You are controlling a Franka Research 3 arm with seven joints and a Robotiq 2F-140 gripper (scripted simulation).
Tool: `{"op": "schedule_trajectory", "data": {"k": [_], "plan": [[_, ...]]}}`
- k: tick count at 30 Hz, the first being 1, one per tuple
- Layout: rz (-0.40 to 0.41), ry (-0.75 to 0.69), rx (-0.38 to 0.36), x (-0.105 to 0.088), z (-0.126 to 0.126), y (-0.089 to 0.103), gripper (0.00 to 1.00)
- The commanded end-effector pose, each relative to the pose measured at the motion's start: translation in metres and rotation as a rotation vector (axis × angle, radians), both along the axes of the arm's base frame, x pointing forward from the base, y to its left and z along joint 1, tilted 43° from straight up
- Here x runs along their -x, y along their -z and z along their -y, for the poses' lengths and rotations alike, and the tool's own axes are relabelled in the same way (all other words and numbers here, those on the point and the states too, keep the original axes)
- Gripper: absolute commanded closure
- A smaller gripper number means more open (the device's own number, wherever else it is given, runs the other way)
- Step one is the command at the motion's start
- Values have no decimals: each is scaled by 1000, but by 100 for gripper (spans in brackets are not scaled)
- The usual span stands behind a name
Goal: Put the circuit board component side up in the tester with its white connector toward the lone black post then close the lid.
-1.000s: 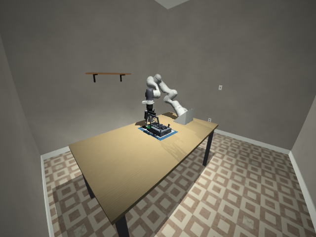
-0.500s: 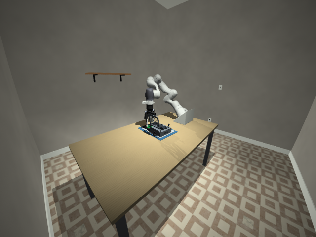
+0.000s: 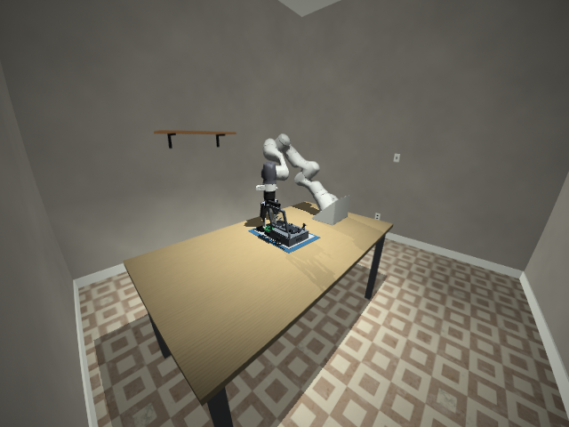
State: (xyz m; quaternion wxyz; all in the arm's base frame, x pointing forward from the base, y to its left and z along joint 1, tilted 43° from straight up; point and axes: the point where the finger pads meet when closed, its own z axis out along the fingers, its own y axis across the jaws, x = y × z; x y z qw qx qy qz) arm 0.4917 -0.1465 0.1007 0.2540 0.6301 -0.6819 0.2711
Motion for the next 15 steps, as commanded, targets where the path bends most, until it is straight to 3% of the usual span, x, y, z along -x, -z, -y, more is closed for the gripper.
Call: {"op": "schedule_trajectory", "data": {"k": [1,15], "plan": [[10,3,-2,-1,3,4,42],[10,3,-2,-1,13,14,42]]}}
